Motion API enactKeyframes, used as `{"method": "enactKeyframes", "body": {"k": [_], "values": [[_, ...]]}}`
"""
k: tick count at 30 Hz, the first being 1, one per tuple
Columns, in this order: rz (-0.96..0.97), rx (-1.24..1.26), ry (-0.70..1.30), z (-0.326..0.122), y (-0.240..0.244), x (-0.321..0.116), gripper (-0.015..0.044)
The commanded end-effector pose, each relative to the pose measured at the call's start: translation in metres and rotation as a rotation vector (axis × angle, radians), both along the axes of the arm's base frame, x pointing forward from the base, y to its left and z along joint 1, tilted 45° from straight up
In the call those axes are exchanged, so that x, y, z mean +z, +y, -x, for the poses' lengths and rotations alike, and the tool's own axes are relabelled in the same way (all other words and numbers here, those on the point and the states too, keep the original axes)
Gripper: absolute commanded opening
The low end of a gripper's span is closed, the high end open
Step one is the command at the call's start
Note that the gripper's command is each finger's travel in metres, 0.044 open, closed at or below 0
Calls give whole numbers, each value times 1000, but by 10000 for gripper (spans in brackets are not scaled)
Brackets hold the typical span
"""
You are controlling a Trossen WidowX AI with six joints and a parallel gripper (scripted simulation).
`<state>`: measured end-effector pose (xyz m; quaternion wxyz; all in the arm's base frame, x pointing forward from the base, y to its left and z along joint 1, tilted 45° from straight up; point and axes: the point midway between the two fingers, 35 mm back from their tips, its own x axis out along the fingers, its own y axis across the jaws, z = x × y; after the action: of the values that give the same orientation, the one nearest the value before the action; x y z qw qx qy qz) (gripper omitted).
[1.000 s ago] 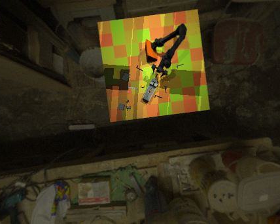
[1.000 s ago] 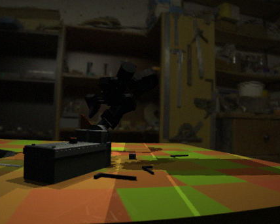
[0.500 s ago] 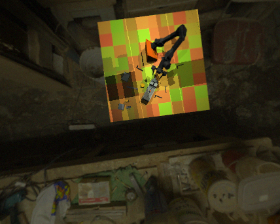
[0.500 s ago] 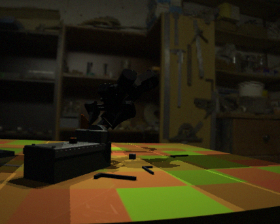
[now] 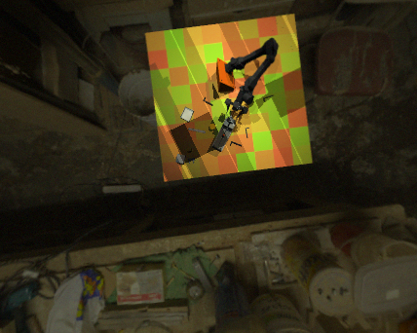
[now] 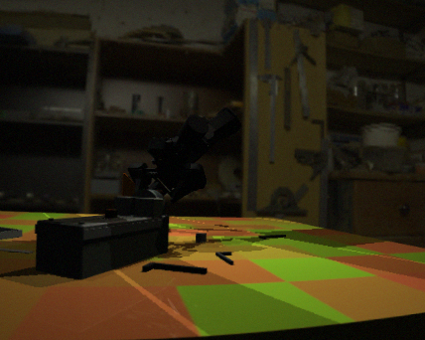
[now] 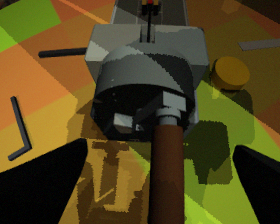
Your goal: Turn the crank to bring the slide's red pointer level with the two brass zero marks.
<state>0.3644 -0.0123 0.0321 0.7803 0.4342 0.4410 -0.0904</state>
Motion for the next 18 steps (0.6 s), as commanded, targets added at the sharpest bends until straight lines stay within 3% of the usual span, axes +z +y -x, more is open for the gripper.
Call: {"method": "enactKeyframes", "body": {"k": [1,5,18], "values": [[1,-6,1,1,3,-4,440],[0,-6,1,1,5,-7,440],[0,-6,1,1,5,-7,99]]}}
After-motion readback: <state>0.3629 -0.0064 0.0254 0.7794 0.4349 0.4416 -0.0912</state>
